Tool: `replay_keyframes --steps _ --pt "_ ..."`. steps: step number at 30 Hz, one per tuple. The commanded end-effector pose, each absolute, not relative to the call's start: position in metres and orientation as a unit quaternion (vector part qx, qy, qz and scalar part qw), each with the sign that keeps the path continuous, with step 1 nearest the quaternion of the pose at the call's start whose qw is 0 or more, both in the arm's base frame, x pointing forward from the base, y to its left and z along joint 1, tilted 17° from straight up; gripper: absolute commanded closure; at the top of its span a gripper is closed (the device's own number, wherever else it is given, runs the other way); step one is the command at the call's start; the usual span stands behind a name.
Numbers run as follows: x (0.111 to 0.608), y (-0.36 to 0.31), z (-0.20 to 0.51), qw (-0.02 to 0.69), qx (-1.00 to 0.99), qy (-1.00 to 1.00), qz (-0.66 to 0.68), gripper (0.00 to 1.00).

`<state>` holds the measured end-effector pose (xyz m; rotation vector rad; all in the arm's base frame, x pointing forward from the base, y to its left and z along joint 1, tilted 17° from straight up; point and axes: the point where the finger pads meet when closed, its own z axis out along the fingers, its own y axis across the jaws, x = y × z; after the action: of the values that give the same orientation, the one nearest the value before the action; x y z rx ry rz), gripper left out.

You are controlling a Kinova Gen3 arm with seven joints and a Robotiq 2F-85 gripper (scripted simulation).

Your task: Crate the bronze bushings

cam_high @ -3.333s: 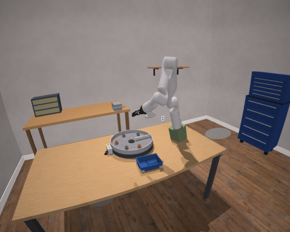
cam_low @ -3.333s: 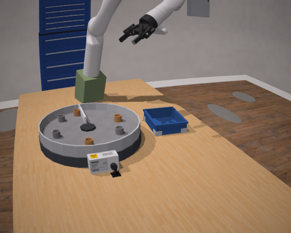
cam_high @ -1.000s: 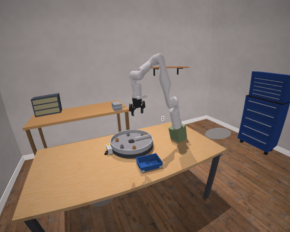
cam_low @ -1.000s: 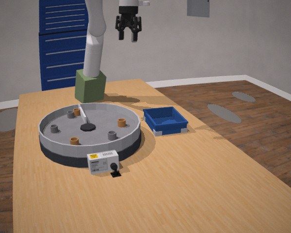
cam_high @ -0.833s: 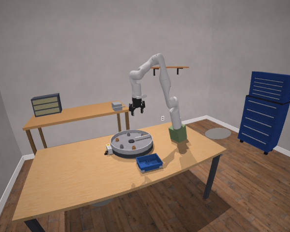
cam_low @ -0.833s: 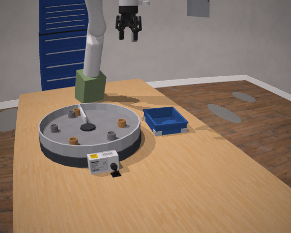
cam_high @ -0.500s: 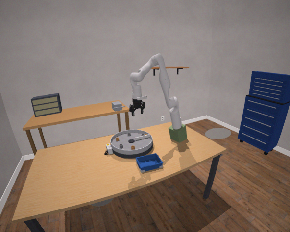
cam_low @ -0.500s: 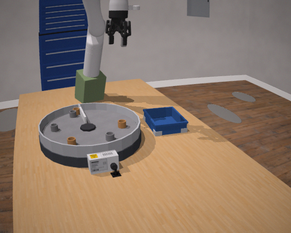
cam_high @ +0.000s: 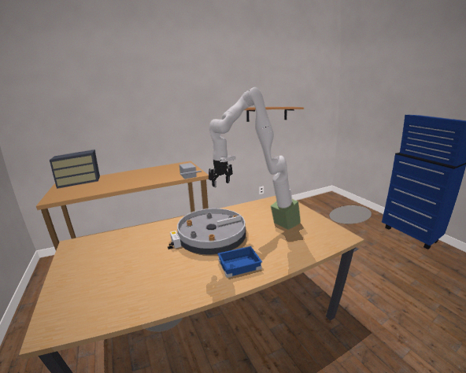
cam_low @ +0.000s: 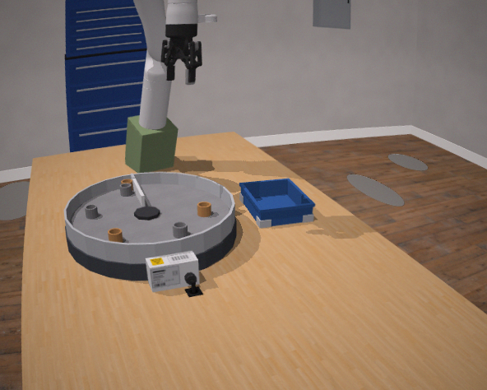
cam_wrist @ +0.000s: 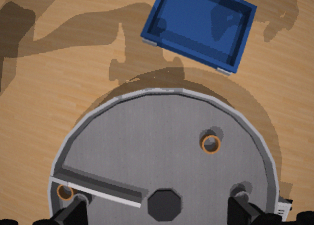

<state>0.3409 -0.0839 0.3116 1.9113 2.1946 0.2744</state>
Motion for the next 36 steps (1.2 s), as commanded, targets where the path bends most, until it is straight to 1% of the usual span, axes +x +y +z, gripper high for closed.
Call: replay_keyframes --steps 1,12,17,29,34,36 --pt "0.33 -0.102 0.3 0.101 0.658 0.739 0.101 0.0" --pt "0.33 -0.102 0.3 0.101 0.658 0.739 0.101 0.0" --pt "0.309 -0.145 0.271 0.101 0.658 0.739 0.101 0.0" --pt "0.309 -0.145 0.271 0.101 0.658 0.739 0.101 0.0" --pt "0.289 -0.189 0.243 0.101 0.658 0.74 0.102 0.0" --pt "0.289 -0.189 0.243 0.101 0.658 0.74 0.102 0.0"
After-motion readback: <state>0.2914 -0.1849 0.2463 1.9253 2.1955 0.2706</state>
